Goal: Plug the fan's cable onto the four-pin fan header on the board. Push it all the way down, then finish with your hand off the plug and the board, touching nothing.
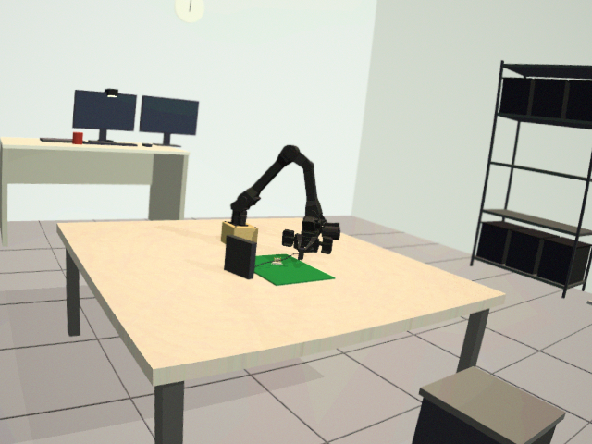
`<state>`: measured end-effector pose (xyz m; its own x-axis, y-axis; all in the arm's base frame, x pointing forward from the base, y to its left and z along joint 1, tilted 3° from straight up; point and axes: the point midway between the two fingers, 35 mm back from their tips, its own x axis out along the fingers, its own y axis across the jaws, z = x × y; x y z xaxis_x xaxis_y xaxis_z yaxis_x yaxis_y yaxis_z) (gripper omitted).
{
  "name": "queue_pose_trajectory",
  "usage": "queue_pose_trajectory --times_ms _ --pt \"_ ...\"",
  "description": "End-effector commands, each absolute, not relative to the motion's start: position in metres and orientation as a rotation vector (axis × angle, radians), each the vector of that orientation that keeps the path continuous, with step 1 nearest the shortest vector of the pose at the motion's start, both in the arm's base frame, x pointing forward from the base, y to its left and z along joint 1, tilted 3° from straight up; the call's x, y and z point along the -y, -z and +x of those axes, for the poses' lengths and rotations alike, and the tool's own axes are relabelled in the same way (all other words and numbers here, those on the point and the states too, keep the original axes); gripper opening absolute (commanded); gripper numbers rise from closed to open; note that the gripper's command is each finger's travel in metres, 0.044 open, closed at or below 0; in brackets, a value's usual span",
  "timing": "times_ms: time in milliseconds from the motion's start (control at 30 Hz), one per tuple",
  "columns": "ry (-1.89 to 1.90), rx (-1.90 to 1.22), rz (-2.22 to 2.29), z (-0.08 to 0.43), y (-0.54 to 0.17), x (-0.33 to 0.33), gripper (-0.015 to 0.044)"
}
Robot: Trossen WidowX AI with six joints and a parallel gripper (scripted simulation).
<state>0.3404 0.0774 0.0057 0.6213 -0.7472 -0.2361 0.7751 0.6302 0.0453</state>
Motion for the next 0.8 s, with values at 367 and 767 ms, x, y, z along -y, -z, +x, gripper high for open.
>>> queue_pose_trajectory --times_ms 367,767 --pt "0.879 -0.193 0.156 0.341 0.007 -0.079 0.0000" --pt "0.879 -0.193 0.156 0.342 0.018 -0.079 0.0000"
